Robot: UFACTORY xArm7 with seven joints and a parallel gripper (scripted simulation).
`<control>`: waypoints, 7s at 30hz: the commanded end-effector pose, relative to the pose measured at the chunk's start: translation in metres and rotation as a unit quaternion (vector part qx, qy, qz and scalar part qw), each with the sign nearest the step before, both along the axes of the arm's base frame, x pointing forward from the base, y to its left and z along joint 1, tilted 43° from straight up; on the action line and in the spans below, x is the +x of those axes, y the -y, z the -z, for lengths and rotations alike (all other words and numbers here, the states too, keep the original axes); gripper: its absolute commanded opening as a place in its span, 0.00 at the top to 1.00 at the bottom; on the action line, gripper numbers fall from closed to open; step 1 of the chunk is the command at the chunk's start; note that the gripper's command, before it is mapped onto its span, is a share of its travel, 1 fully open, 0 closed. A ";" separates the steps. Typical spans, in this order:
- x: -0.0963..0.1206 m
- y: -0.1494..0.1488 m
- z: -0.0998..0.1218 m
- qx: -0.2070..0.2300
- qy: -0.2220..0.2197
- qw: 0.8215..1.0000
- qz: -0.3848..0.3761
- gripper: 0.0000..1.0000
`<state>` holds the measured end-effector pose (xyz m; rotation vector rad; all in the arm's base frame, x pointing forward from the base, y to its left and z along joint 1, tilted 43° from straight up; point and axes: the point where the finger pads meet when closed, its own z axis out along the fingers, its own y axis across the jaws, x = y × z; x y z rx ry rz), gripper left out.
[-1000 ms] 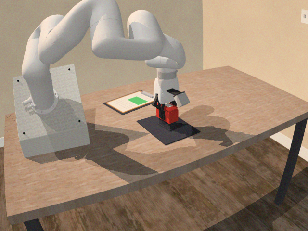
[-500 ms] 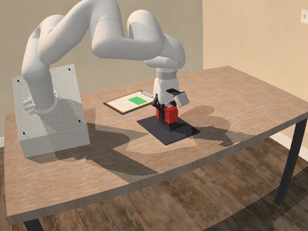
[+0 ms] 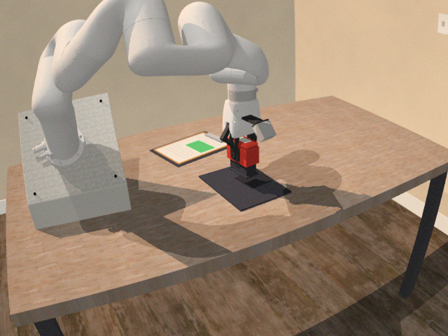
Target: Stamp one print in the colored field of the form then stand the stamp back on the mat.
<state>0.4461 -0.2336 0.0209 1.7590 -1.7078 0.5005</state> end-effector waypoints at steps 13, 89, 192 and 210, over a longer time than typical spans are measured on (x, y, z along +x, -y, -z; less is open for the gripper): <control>0.033 -0.082 0.070 0.013 -0.005 1.000 -0.019 0.72; 0.024 -0.203 0.234 0.005 -0.018 1.000 -0.024 0.72; 0.029 -0.224 0.211 0.005 -0.018 1.000 -0.024 0.72; 0.042 -0.162 0.142 0.014 -0.004 1.000 -0.018 0.72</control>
